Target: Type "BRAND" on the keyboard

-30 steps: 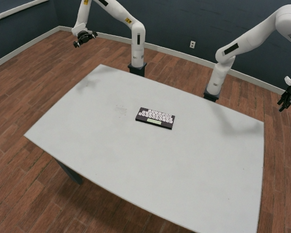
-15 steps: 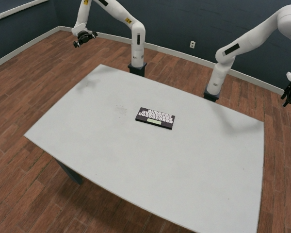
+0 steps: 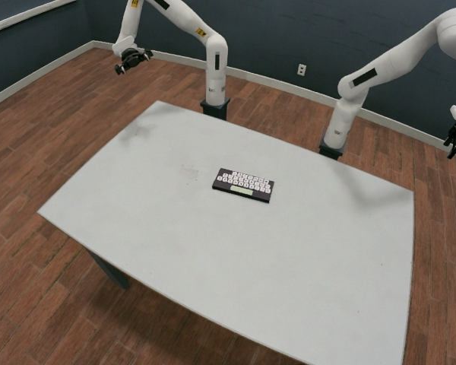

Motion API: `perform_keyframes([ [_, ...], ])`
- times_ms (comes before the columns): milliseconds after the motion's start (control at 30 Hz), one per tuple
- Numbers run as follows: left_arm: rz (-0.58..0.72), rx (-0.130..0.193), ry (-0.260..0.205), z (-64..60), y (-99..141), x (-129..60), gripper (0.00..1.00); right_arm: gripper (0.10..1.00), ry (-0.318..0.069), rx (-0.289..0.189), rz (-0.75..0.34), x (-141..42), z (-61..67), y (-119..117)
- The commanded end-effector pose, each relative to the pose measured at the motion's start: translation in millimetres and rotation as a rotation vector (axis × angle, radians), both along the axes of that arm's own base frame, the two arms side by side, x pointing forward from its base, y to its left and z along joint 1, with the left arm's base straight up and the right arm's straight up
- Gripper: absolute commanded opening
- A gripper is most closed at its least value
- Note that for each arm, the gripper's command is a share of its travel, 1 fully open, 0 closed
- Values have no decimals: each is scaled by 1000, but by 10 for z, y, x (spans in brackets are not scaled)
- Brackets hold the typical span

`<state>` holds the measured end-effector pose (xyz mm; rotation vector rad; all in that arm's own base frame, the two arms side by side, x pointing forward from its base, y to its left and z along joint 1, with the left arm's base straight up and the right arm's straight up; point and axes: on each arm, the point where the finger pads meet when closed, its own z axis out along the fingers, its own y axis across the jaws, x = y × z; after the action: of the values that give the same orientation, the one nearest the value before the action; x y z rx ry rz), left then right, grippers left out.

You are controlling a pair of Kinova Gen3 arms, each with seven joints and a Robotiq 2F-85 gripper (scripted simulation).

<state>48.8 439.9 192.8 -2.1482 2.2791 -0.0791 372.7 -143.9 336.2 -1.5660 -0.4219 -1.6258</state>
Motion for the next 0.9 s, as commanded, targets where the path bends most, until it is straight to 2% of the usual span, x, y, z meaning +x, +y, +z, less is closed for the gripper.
perform_keyframes([
  [0,12,16,23,38,57,-190,1000,1000,-1,-1,0,0,5,0],
  [100,24,26,36,62,86,-302,1000,1000,-1,-1,0,0,5,0],
  [400,29,30,41,73,99,-354,1000,1000,-1,-1,0,0,5,0],
  [433,29,30,41,73,99,-354,1000,99,-1,-1,0,0,5,0],
  [867,29,30,41,73,99,-354,1000,99,-8,-18,11,5,-22,35],
])
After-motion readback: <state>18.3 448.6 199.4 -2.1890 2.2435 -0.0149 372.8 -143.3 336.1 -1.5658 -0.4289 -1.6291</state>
